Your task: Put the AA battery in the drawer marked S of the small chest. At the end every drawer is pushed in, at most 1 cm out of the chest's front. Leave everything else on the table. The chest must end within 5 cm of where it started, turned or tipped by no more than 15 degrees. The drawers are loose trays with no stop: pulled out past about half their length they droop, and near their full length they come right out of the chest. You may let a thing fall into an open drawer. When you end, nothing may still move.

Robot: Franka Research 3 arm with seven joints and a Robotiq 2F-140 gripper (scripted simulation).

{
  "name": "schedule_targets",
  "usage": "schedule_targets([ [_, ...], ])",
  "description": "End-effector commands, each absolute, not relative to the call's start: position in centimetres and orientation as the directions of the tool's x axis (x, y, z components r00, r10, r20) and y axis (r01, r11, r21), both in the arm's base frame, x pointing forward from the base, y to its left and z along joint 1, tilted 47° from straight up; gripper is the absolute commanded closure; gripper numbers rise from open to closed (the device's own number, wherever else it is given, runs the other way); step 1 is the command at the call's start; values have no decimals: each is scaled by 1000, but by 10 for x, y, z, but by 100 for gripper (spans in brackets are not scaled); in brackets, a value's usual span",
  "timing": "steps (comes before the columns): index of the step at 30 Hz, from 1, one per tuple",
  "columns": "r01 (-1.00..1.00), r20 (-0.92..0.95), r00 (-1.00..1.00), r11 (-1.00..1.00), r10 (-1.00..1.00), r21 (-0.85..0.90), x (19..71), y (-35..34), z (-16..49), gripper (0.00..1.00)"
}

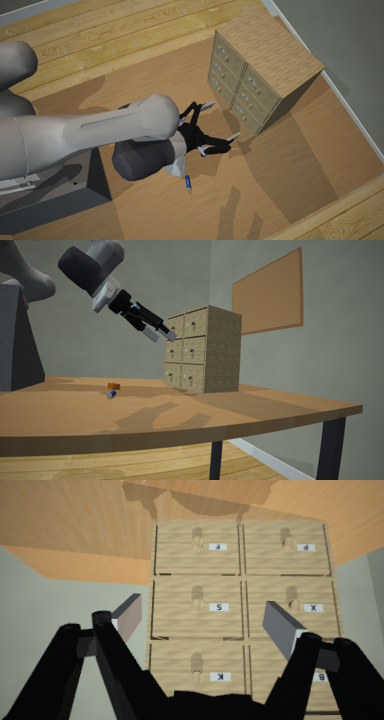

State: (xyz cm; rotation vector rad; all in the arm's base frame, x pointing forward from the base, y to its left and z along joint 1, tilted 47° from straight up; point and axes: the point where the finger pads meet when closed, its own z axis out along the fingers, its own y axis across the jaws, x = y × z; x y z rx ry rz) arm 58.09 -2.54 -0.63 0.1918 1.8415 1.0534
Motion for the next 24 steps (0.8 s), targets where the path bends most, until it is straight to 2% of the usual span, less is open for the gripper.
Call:
schedule_targets([
  [1,-312,-697,-505,646,508,697,581,-28,-9,80],
  [24,-312,-698,-505,646,508,697,583,-27,-9,80],
])
